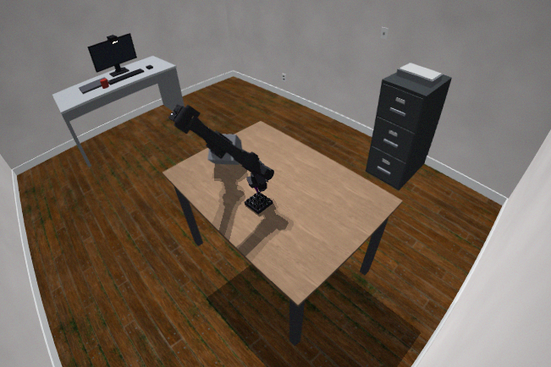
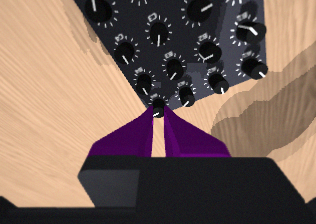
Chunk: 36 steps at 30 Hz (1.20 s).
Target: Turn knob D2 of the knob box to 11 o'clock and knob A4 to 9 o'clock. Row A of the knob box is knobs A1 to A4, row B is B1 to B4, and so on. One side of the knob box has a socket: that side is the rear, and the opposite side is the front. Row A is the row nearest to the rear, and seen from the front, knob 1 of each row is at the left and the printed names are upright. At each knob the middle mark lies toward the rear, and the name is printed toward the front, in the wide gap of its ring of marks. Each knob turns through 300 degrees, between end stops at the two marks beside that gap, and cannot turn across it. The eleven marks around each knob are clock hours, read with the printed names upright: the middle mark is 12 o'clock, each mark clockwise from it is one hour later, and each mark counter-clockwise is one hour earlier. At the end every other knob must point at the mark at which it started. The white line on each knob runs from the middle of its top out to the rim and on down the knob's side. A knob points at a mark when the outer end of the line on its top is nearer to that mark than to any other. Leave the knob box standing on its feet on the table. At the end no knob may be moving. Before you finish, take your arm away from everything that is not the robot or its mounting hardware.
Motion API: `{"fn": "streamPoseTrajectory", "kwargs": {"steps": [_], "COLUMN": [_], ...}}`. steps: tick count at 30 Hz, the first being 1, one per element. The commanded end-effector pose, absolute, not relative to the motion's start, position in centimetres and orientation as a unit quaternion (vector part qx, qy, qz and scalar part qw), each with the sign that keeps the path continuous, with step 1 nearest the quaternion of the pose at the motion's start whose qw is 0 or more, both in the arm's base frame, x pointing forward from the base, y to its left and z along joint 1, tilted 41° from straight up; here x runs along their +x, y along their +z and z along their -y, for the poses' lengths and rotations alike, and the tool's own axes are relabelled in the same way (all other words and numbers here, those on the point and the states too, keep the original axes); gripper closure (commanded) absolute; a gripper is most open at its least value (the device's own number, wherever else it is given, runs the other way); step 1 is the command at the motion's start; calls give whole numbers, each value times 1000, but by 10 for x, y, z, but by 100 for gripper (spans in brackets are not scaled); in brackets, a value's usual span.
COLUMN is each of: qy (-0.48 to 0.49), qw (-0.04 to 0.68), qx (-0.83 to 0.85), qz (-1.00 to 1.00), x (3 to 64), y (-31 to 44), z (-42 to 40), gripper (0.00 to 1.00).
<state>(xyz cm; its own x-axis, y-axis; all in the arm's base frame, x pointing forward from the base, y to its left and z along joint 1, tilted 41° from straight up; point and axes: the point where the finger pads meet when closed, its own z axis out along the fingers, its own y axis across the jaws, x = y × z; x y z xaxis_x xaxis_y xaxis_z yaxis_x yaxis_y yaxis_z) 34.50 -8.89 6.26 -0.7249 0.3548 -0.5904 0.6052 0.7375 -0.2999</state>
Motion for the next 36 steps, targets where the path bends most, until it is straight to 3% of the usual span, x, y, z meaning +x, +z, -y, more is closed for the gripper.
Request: {"fn": "streamPoseTrajectory", "kwargs": {"steps": [1,36], "qy": [-250,-293], "qw": [252,203], "qx": [206,32], "qz": [-912,-934], "x": [356,358], "y": [67,68], "z": [86,85], "gripper": [93,93]}}
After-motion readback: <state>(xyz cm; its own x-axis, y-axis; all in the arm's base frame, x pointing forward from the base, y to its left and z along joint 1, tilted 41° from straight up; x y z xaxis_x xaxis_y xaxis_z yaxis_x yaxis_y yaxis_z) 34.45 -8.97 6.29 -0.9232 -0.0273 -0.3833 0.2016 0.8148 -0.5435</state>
